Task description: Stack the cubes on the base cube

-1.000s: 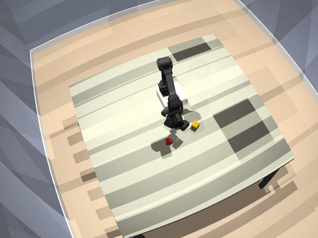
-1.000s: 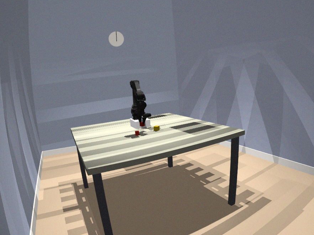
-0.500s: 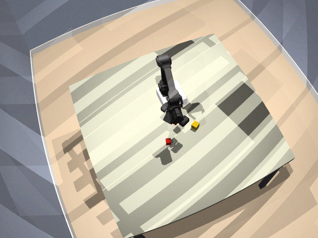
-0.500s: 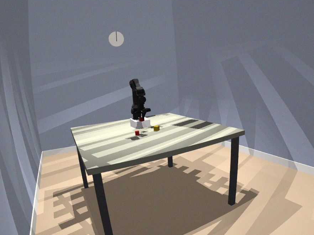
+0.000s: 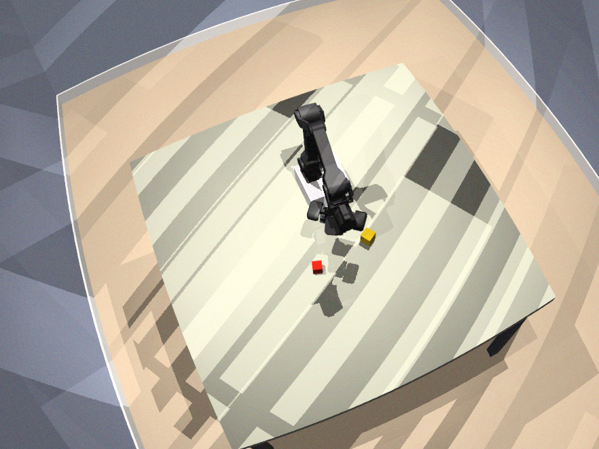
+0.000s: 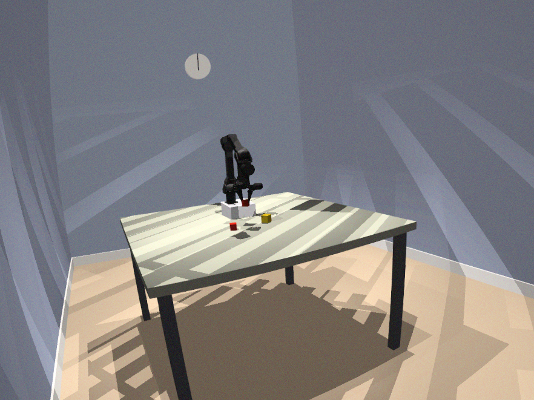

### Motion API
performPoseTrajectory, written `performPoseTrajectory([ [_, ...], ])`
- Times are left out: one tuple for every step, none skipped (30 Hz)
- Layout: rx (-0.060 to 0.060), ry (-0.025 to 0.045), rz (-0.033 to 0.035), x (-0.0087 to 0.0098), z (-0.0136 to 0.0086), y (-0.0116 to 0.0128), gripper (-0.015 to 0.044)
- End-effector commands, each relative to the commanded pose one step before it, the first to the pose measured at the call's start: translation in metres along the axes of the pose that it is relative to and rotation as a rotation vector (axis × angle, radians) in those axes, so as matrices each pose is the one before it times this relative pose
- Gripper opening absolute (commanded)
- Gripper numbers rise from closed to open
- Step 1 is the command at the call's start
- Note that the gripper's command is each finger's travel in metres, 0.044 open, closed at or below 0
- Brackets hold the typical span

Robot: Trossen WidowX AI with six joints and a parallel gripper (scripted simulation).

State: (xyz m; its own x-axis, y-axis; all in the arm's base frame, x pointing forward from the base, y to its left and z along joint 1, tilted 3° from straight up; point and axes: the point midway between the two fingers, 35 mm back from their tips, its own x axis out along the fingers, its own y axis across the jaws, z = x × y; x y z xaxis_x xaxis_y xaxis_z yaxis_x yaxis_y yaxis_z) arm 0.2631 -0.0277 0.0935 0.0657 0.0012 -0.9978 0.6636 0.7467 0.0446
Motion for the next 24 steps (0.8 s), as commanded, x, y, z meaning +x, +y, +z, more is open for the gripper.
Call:
performPoseTrajectory([
  [-0.1709,-0.00798,0.00296,0.00074,0.00021,0.0107,0.0105],
  [-0.0434,0.00007,0.00019,0.0006,-0.00026,0.00243,0.0105],
  [-0.0434,0.00006,0.00019,0.0006,-0.00018,0.00245,0.0105],
  [-0.0434,0.00006,0.0002,0.00061,-0.0001,0.00246,0.0105],
  [-0.0434,0.00005,0.0002,0.00061,-0.00002,0.00247,0.0105],
  [-0.0434,0.00004,0.0002,0.00061,0.00007,0.00248,0.0105],
  [-0.0434,0.00003,0.00021,0.00062,0.00015,0.00248,0.0105],
  [-0.0434,0.00002,0.00021,0.00062,0.00023,0.00248,0.0105],
  [-0.0434,0.0,0.00021,0.00062,0.00032,0.00248,0.0105],
  [-0.0434,-0.00001,0.00021,0.00063,0.0004,0.00248,0.0105],
  [-0.0434,-0.00002,0.00021,0.00063,0.00048,0.00247,0.0105],
  [-0.0434,-0.00003,0.00021,0.00063,0.00057,0.00246,0.0105],
  [-0.0434,-0.00004,0.00021,0.00063,0.00065,0.00245,0.0105],
  [-0.0434,-0.00005,0.00021,0.00064,0.00073,0.00243,0.0105],
  [-0.0434,-0.00006,0.00021,0.00064,0.00081,0.00241,0.0105],
  [-0.0434,-0.00007,0.00021,0.00064,0.0009,0.00239,0.0105],
  [-0.0434,-0.00008,0.0002,0.00065,0.00098,0.00237,0.0105],
  [-0.0434,-0.00009,0.0002,0.00065,0.00106,0.00234,0.0105],
  [-0.0434,-0.0001,0.0002,0.00065,0.00114,0.00231,0.0105],
  [-0.0434,-0.00011,0.00019,0.00066,0.00122,0.00228,0.0105],
  [-0.0434,-0.00012,0.00019,0.00066,0.0013,0.00224,0.0105],
  [-0.0434,-0.00013,0.00019,0.00066,0.00138,0.0022,0.0105],
  [-0.0434,-0.00014,0.00018,0.00067,0.00145,0.00216,0.0105],
  [-0.0434,-0.00015,0.00018,0.00067,0.00153,0.00212,0.0105],
])
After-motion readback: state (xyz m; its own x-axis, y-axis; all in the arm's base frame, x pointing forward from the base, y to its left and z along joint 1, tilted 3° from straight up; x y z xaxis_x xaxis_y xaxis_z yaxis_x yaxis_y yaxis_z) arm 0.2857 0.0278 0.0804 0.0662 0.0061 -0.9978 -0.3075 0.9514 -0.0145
